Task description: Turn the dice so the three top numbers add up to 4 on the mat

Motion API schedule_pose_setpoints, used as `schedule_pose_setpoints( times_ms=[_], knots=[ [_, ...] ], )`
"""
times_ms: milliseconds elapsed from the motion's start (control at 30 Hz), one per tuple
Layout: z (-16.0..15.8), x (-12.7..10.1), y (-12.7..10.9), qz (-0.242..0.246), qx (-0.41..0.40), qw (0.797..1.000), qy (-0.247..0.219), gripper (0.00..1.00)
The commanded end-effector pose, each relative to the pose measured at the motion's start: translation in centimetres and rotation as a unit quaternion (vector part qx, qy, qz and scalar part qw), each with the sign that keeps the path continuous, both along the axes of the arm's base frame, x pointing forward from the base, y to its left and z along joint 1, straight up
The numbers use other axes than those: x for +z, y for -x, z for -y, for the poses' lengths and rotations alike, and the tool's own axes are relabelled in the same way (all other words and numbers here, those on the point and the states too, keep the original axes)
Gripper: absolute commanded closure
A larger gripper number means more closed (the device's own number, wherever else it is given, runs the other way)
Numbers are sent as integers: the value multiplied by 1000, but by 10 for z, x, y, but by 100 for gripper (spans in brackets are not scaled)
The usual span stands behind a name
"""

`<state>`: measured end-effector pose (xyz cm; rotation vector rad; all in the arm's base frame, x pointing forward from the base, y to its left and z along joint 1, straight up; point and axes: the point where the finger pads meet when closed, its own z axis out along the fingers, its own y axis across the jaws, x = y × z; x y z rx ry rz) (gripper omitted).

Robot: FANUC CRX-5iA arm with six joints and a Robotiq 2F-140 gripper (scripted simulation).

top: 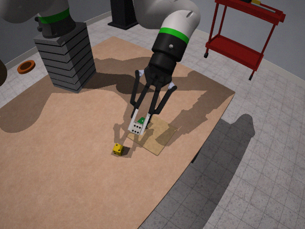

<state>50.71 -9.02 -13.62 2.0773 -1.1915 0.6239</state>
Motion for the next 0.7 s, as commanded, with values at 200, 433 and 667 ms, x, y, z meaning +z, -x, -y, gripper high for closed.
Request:
schedule_pose_setpoints(
  times_ms=[200,433,667],
  knots=[
    [6,8,-11,-111,145,981,63,84],
    [6,12,-20,-186,236,948,108,84],
    [1,14,-27,-257,318,900,151,84]
  ],
)
